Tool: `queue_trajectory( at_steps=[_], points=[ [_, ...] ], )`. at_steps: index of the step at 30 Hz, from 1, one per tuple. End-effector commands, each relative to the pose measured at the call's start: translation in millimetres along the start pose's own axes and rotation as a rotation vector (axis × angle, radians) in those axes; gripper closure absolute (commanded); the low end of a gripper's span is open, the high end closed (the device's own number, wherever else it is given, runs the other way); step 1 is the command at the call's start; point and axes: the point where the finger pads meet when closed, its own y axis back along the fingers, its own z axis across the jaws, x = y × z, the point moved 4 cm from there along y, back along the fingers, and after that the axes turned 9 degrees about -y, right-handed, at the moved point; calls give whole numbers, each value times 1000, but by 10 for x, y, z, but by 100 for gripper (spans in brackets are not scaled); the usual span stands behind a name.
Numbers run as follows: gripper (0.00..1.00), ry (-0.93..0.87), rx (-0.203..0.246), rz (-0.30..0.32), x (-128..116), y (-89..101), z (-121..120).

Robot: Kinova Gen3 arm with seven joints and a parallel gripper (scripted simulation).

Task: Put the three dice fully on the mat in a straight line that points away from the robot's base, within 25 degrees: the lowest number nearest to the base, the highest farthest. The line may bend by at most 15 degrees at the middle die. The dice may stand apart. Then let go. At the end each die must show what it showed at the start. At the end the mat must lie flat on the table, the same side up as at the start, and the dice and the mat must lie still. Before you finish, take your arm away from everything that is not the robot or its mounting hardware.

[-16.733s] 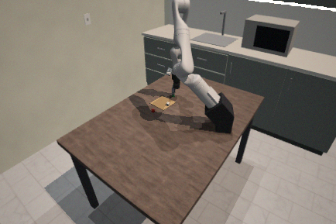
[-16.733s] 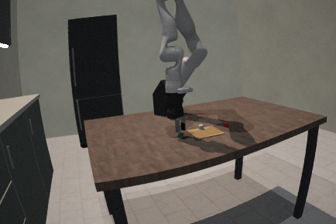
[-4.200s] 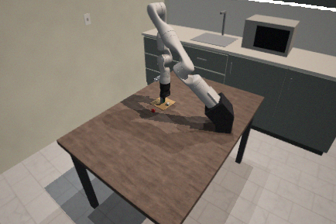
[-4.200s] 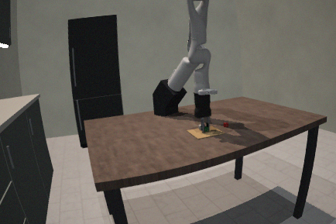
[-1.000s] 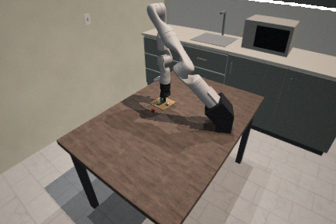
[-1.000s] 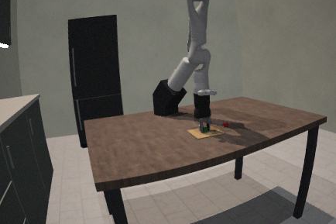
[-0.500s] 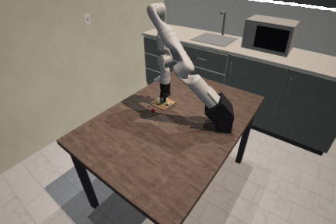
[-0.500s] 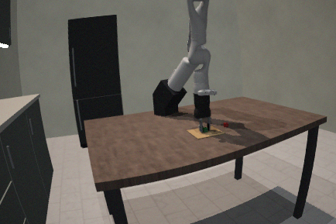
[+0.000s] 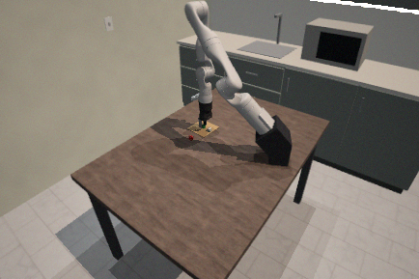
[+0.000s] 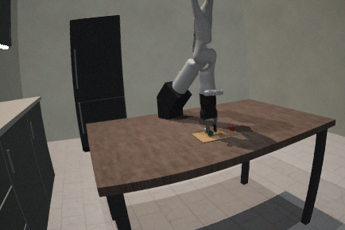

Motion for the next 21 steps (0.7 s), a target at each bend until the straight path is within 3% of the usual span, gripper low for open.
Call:
queue_trajectory(
  at_steps=[1,21],
  points=[
    [30,-4,-8,-1,-20,89,39],
    [30,-1,-12,7,18,605,39]
  ],
)
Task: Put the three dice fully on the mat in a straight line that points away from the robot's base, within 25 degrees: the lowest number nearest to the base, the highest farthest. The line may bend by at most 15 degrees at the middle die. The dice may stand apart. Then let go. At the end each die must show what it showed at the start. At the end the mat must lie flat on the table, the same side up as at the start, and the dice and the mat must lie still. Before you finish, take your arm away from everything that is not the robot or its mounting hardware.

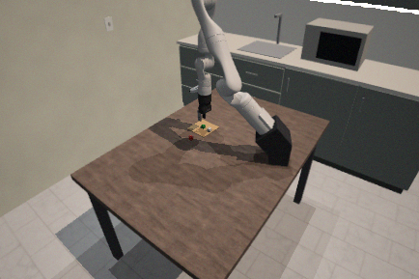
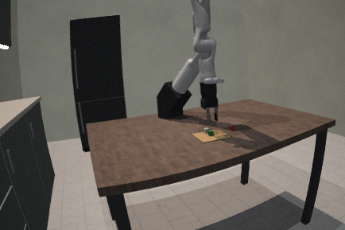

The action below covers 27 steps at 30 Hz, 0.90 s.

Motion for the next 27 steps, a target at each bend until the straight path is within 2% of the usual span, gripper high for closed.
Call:
queue_trajectory(
  at_steps=[1,9,21,22,27],
  points=[
    [30,-9,-20,14,37,119,107],
    [30,-12,-22,14,32,249,117],
    [30,-15,-25,16,33,287,129],
    [0,-14,-24,15,32,286,126],
    [0,-13,-23,14,30,283,120]
  ],
)
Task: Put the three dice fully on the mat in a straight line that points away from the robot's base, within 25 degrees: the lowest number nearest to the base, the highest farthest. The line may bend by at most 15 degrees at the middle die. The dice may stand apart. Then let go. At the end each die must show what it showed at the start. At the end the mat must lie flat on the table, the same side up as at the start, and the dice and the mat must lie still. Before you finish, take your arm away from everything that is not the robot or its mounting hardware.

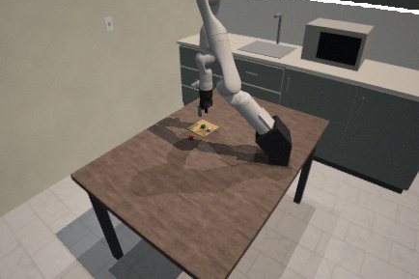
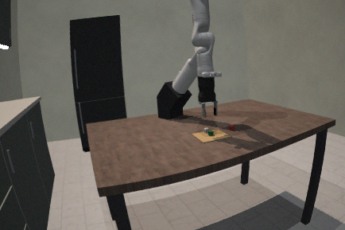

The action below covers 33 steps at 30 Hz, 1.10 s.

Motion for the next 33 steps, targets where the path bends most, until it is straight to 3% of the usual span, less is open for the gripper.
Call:
queue_trajectory(
  at_steps=[1,33],
  points=[
    [0,12,-2,1,15,8,6],
    [0,-90,-2,-1,7,12,-12]
  ],
)
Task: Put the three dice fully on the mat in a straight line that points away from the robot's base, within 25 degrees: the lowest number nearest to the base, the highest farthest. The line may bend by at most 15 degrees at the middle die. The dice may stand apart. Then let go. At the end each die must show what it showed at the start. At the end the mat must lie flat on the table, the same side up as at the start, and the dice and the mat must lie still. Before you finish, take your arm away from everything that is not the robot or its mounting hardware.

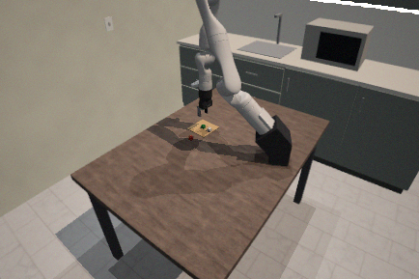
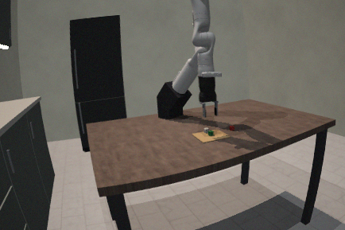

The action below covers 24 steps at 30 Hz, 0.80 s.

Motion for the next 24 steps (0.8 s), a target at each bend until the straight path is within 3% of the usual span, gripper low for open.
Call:
queue_trajectory(
  at_steps=[1,19,24],
  points=[
    [0,-33,-4,-2,-3,9,5],
    [0,-357,-8,1,19,33,-51],
    [0,-533,-8,3,21,42,-86]
  ],
)
